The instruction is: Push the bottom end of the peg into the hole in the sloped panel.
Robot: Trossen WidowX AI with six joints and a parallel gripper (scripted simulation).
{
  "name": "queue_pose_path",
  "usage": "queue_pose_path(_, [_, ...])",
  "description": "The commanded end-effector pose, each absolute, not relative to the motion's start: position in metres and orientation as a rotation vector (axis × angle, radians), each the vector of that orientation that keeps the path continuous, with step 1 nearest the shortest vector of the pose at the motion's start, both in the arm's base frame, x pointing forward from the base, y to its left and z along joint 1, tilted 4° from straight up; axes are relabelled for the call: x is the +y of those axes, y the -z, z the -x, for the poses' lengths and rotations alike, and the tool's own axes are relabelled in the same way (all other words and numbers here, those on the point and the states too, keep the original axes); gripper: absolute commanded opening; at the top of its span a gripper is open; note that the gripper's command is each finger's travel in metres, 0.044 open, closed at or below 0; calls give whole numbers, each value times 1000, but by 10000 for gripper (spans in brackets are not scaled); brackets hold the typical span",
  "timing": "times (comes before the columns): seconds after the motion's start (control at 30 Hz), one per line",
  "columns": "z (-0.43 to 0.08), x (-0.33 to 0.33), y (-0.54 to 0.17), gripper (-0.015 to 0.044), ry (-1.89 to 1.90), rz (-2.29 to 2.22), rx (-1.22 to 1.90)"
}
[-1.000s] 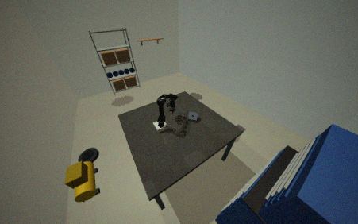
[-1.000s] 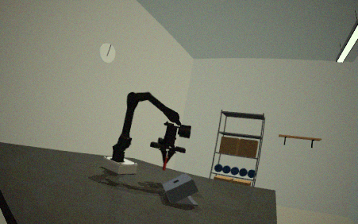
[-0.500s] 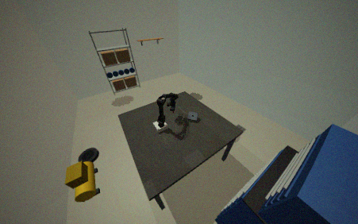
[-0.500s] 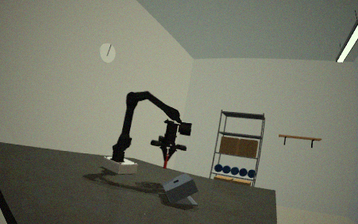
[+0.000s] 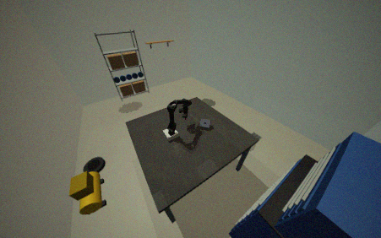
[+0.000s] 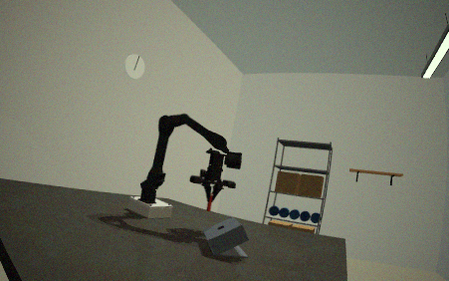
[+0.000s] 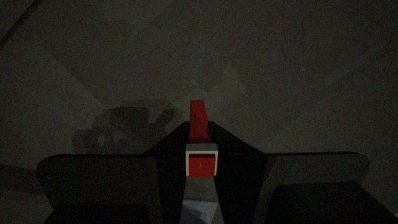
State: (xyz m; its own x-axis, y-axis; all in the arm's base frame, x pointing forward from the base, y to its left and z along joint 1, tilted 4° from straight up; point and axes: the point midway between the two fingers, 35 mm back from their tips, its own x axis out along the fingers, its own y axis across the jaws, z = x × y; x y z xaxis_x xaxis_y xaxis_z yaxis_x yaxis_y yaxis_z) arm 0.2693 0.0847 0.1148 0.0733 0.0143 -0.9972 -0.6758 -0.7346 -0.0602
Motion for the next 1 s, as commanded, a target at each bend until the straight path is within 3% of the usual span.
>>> queue_pose_path(0.0, [-275,82,-116,0,-1713,1819,640])
queue_pose_path(0.97, [-298,57,-124,0,-1673,1760,580])
